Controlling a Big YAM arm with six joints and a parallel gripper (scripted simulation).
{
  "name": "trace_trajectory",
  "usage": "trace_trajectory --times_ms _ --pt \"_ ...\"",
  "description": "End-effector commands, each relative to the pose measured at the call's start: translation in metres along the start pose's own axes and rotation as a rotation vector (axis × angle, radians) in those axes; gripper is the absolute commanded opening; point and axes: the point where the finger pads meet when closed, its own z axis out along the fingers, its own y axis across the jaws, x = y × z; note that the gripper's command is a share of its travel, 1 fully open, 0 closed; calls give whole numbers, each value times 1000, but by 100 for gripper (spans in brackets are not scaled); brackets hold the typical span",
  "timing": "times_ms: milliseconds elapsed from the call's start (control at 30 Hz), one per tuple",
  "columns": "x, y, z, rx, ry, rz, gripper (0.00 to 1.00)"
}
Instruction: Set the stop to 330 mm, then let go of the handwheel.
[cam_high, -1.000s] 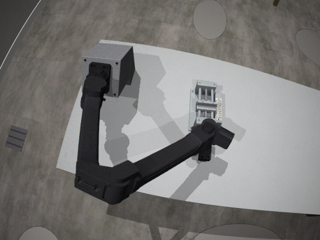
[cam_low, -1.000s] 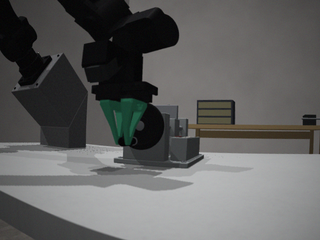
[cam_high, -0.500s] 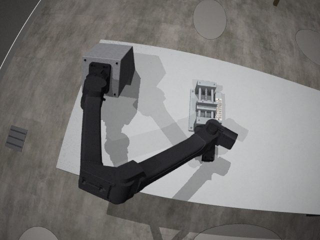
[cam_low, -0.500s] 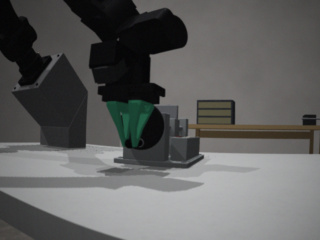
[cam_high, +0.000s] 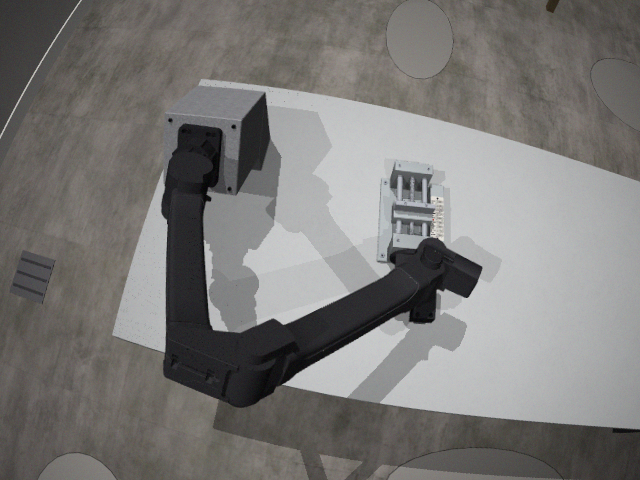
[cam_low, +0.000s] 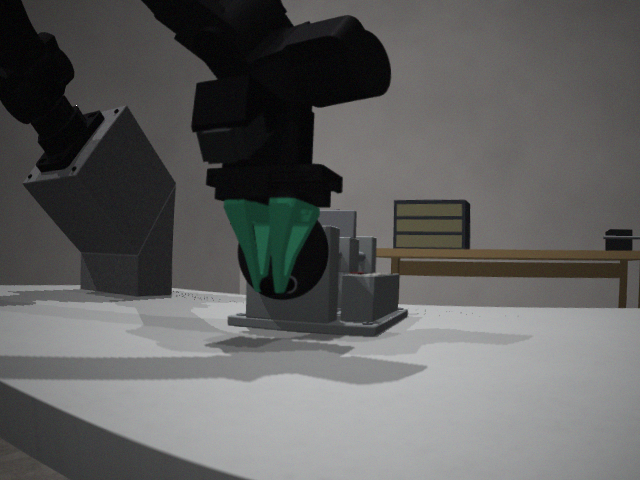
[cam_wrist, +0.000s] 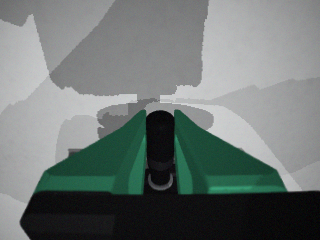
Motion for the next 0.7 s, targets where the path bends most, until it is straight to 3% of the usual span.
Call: trace_trajectory --times_ms 0,233,667 --pt "5 23 -2 -25 9 12 6" --pt "8 33 -13 -44 5 13 6" --pt "9 38 -20 -36 9 0 6"
